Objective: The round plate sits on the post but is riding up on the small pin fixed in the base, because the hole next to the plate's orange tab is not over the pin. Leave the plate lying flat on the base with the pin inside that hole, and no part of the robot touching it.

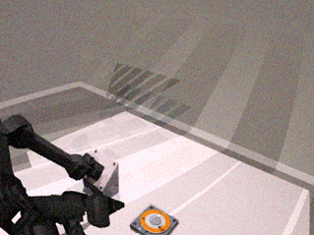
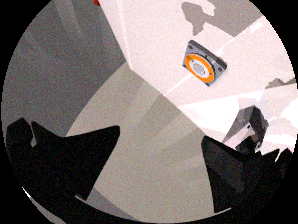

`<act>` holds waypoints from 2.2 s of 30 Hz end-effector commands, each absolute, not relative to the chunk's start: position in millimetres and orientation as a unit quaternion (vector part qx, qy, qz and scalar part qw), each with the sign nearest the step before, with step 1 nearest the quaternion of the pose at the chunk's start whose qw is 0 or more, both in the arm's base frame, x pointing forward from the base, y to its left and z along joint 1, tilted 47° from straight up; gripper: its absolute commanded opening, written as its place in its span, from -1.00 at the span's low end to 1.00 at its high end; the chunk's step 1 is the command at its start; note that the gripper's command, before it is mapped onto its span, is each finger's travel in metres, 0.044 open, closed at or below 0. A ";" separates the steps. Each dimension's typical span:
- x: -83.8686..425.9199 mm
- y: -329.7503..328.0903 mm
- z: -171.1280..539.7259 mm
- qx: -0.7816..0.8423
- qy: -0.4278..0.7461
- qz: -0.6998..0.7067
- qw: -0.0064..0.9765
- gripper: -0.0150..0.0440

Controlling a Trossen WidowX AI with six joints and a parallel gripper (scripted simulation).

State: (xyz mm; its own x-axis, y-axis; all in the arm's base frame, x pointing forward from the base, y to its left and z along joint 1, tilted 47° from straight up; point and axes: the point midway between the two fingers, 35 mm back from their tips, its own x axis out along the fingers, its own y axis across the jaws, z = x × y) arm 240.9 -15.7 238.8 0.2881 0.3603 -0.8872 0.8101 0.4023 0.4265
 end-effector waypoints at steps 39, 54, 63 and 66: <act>339.5 -2.0 -6.5 -0.269 0.645 -0.286 0.656 -0.49; 336.9 -20.9 -18.2 -0.269 0.644 -0.287 0.656 -0.49; 333.1 -29.2 -10.3 -0.270 0.644 -0.287 0.656 -0.49; 331.4 -31.2 -8.7 -0.270 0.644 -0.287 0.656 -0.49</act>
State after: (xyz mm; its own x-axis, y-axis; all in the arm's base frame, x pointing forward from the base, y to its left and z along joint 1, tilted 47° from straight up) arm 336.0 -25.0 -9.7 0.0147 -0.7188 -0.6951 0.0339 0.6951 -0.7181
